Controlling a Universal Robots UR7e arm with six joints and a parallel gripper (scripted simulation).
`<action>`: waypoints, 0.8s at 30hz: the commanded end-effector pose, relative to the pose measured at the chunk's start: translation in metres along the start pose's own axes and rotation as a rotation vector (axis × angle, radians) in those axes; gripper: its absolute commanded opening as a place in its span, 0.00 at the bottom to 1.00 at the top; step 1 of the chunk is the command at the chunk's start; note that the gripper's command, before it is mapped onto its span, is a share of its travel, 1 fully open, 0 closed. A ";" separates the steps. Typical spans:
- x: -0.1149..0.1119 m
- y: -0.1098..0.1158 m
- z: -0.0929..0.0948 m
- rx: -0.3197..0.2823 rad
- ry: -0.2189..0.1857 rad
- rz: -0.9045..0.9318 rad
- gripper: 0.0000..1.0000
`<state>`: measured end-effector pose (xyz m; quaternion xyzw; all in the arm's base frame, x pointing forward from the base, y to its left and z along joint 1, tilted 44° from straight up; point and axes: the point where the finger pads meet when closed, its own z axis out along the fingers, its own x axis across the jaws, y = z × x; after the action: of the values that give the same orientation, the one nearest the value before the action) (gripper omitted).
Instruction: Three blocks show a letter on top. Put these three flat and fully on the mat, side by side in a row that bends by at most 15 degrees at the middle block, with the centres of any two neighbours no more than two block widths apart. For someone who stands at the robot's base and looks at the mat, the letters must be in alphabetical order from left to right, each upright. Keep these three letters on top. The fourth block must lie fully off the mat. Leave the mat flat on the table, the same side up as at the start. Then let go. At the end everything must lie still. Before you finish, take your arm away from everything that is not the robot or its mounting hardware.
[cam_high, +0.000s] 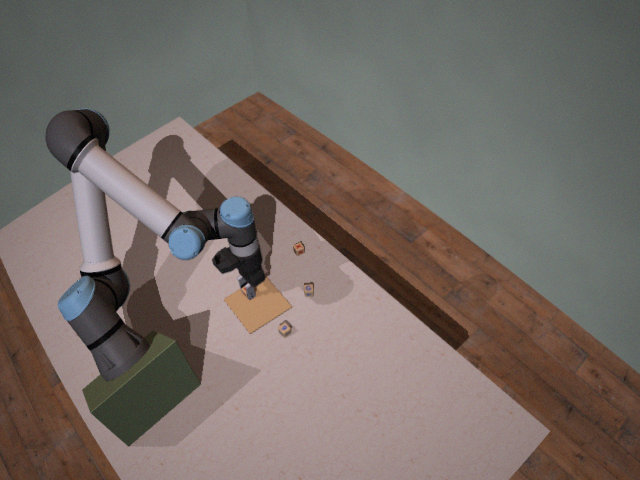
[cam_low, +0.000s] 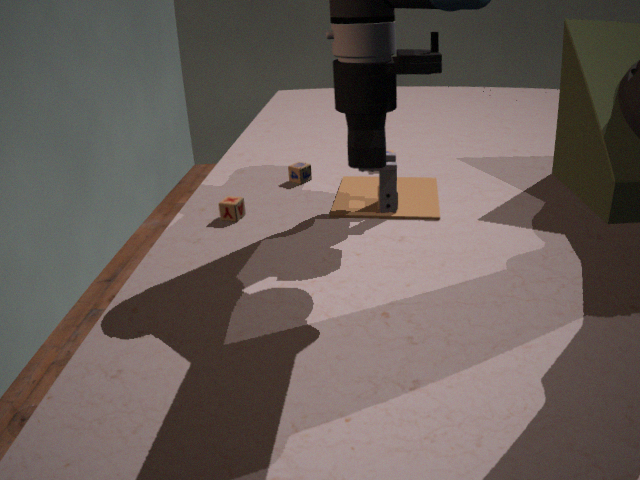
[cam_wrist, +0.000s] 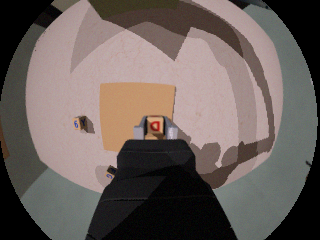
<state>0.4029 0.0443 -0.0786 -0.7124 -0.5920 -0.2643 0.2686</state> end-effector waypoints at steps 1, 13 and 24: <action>0.000 0.000 0.000 -0.001 0.000 0.000 0.49; 0.000 0.000 0.000 -0.001 0.000 0.000 0.55; 0.000 0.000 0.000 -0.001 0.000 0.000 0.73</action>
<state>0.4029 0.0443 -0.0786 -0.7124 -0.5920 -0.2643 0.2686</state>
